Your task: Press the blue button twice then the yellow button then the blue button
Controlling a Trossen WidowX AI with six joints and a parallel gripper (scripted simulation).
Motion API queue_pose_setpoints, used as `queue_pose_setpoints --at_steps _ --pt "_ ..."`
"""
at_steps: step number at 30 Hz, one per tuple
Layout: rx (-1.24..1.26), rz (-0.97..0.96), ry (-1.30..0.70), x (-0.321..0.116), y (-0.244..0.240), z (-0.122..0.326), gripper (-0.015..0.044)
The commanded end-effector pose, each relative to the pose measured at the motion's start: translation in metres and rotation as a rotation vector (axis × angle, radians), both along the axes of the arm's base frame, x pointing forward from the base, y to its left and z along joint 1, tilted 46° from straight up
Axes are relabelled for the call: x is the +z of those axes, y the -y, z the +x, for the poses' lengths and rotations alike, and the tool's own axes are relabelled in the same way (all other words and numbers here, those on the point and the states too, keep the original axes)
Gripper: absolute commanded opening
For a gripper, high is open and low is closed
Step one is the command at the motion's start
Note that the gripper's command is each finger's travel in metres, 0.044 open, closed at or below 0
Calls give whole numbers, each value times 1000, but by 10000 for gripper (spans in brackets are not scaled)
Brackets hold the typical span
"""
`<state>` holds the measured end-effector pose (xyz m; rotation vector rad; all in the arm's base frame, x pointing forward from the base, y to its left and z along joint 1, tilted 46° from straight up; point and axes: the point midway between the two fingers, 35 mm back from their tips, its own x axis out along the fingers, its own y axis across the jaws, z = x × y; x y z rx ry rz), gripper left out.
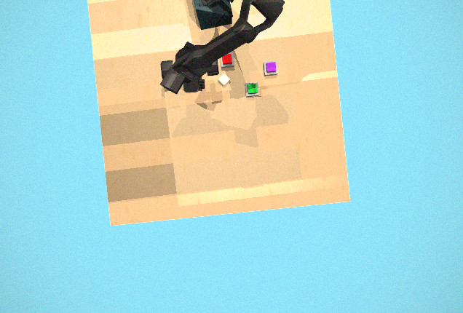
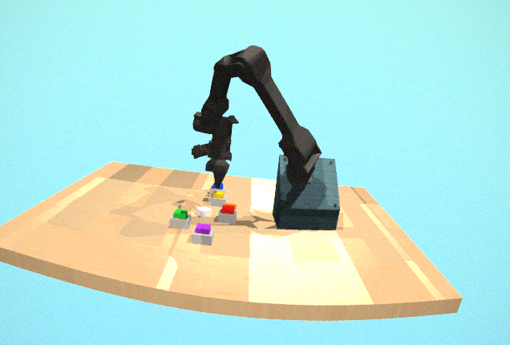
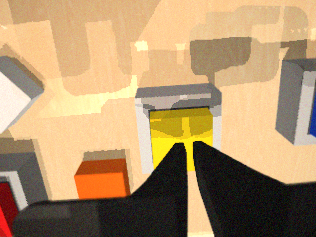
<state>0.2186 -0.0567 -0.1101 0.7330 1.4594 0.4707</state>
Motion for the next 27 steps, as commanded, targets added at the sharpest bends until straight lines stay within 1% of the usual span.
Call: queue_pose_setpoints --at_steps 1,9,27 --pt "-6 12 -11 -5 -7 -3 20" --pt "-6 13 -10 -13 -16 -2 20" --pt "-6 13 -10 -13 -16 -2 20"
